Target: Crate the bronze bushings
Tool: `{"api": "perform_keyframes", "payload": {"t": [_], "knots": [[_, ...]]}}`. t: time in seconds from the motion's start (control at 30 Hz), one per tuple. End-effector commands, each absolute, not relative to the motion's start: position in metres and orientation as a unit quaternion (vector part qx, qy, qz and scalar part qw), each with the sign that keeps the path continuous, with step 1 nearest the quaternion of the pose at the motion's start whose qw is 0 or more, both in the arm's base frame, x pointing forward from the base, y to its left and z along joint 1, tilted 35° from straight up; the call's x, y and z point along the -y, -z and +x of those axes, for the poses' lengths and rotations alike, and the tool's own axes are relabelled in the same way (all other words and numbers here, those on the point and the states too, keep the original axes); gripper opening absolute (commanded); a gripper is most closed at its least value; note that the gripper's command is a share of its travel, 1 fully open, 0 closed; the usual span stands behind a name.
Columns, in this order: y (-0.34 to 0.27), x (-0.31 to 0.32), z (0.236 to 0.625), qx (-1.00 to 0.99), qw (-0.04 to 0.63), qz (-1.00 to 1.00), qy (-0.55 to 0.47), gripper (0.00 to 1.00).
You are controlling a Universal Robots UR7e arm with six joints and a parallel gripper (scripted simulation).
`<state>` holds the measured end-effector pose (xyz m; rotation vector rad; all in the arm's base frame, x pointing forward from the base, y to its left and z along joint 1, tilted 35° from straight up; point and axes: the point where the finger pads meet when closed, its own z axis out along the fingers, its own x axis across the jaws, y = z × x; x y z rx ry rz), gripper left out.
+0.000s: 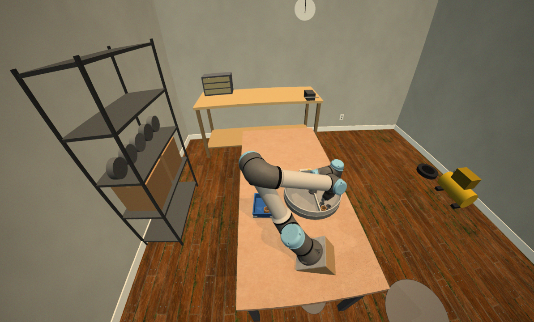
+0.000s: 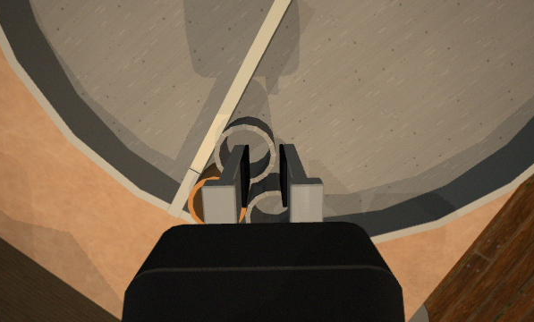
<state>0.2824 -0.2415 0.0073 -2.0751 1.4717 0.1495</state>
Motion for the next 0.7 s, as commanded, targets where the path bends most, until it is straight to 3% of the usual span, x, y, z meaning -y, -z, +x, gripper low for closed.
{"api": "perform_keyframes", "payload": {"t": [0.0, 0.67], "knots": [[-0.007, 0.242, 0.282, -0.552, 0.292, -0.779, -0.055, 0.45], [0.006, 0.234, 0.286, -0.552, 0.292, -0.779, -0.056, 0.45]]}}
